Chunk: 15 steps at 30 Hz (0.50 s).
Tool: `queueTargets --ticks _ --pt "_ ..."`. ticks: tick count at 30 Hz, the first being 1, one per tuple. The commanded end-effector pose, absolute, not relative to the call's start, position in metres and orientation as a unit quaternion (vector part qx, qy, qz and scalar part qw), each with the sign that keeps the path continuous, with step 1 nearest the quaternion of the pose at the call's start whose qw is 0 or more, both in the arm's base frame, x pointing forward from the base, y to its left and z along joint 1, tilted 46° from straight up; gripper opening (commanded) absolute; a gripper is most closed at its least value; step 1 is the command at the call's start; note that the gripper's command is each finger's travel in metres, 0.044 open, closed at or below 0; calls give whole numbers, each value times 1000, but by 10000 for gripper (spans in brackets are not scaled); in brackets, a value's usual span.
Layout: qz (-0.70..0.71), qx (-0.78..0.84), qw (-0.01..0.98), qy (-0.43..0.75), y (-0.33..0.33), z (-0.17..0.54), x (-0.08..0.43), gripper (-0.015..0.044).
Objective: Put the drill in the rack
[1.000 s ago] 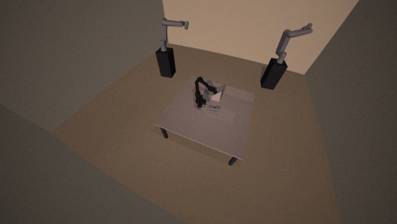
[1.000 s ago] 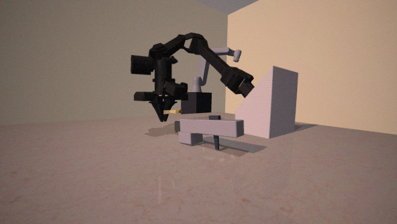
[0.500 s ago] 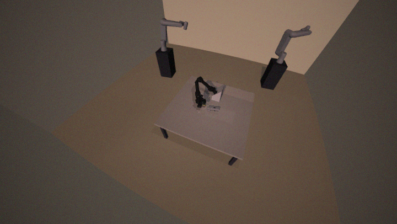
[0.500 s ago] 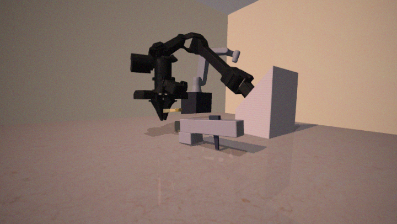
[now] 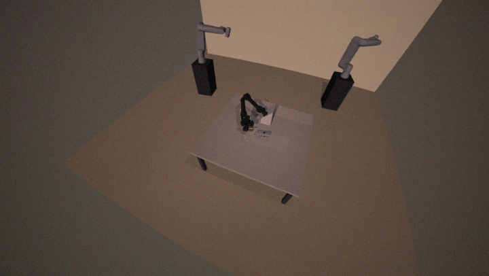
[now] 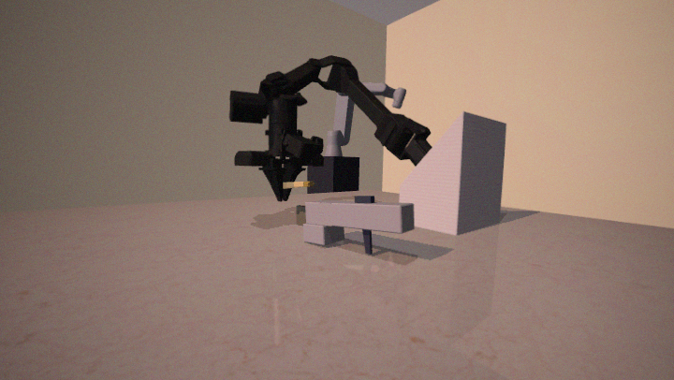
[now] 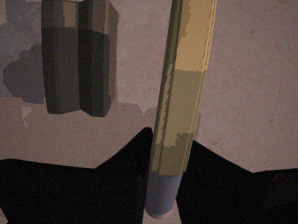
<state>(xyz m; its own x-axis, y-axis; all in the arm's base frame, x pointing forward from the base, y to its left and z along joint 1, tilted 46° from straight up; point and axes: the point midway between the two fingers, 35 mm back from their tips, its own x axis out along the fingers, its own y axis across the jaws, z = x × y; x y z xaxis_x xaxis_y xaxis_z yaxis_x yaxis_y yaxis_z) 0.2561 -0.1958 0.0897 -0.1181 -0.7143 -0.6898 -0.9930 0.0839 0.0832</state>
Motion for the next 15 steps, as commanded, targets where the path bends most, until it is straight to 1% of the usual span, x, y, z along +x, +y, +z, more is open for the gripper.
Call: queueTargets --ticks 1,15 --pt "282 -616 247 693 -196 92 249 0" --pt "283 -616 246 693 -196 99 231 0"
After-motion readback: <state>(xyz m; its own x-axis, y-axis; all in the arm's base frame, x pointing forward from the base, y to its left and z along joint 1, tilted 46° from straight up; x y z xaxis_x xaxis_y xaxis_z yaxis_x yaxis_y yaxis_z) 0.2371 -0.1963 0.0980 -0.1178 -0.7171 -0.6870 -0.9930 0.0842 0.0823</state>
